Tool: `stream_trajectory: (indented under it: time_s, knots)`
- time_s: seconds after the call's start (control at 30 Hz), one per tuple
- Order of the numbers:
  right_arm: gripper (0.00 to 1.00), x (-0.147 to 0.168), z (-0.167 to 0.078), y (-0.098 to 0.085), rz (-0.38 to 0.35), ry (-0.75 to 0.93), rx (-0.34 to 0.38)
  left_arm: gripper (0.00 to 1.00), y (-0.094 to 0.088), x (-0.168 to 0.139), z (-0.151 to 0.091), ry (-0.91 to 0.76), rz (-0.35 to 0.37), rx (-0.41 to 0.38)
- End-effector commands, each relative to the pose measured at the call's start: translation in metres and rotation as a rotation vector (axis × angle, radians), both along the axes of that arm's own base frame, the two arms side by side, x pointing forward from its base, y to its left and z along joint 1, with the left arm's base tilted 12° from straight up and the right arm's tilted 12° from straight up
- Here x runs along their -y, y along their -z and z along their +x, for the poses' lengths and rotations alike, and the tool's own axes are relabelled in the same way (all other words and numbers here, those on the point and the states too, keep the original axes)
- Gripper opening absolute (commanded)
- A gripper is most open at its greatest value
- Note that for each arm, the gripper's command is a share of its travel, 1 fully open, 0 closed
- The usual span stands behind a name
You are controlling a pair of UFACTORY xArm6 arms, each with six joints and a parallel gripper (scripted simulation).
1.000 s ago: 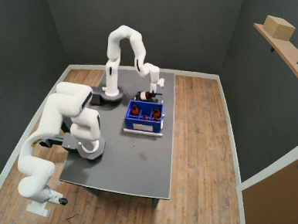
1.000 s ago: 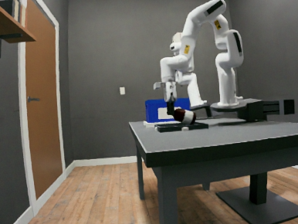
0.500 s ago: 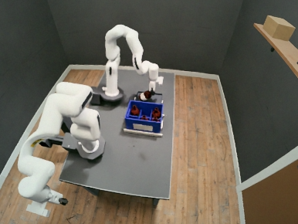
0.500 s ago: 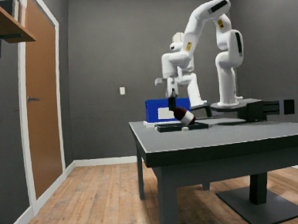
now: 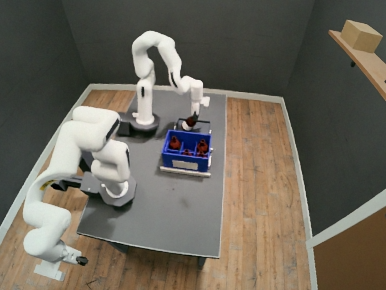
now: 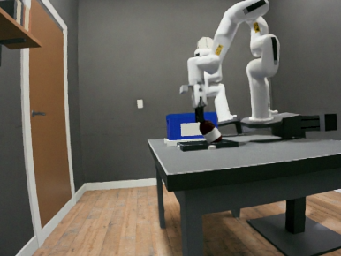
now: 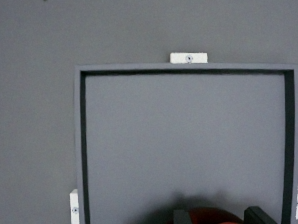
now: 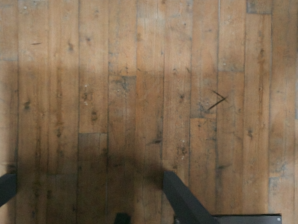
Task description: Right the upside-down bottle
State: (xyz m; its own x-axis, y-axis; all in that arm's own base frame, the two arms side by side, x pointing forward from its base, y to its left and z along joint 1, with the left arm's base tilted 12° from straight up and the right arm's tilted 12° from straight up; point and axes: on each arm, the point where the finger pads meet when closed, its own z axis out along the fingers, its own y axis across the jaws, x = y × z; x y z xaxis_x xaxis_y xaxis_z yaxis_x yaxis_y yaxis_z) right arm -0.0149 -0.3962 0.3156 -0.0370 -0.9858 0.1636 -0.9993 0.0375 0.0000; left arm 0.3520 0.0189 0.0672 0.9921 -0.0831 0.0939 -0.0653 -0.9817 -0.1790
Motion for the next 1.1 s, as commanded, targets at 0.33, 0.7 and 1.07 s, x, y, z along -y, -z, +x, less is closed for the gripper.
stream_trajectory:
  time_s: [0.33, 0.7, 1.07]
  knots:
    - [1.00, 0.001, 0.000, -0.002, -0.004, 0.000, 0.000, 0.34, -0.010, 0.000, -0.024, 0.000, 0.000, 0.004]
    - [1.00, 0.001, 0.000, -0.002, -0.004, 0.000, 0.000, 0.34, -0.012, -0.001, -0.041, 0.000, 0.000, 0.004]
    - [1.00, 0.001, 0.000, -0.002, -0.004, 0.000, 0.000, 0.34, -0.011, -0.002, -0.060, 0.000, 0.000, 0.004]
